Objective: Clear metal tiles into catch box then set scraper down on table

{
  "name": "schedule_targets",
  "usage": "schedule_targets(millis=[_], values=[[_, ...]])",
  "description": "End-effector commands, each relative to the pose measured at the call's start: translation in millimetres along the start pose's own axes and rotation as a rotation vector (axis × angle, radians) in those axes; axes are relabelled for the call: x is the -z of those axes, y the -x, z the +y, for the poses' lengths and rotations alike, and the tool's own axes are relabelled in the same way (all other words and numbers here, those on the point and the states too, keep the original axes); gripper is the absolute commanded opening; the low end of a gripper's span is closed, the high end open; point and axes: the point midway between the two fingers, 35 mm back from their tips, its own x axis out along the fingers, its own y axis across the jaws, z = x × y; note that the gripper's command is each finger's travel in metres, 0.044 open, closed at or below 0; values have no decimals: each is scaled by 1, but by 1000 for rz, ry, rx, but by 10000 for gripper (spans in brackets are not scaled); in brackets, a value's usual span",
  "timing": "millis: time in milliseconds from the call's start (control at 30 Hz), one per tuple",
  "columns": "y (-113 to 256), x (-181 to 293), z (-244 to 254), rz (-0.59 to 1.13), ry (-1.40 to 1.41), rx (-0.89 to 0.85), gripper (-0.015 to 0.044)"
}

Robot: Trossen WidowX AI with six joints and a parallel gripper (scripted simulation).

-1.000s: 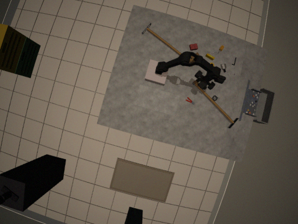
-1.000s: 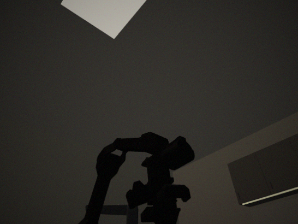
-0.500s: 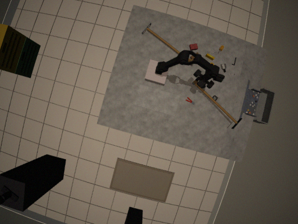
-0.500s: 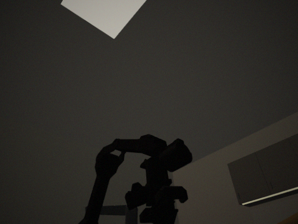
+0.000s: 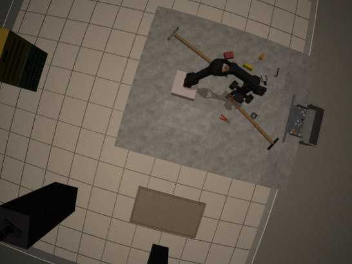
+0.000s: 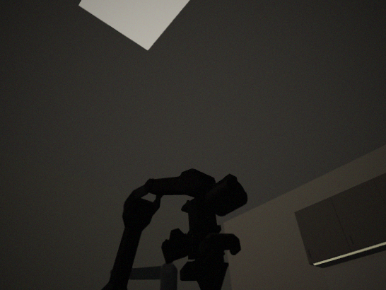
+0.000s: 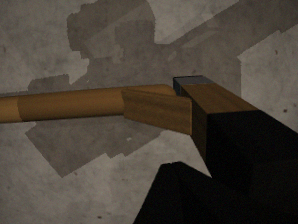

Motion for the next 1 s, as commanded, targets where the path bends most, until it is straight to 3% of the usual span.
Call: schedule_targets(millis=[0,700,967], values=[[13,2,3,7,1,-4,0],[81,1,3,6,2,-4,0],[81,-1,12,11,98,-17,0]])
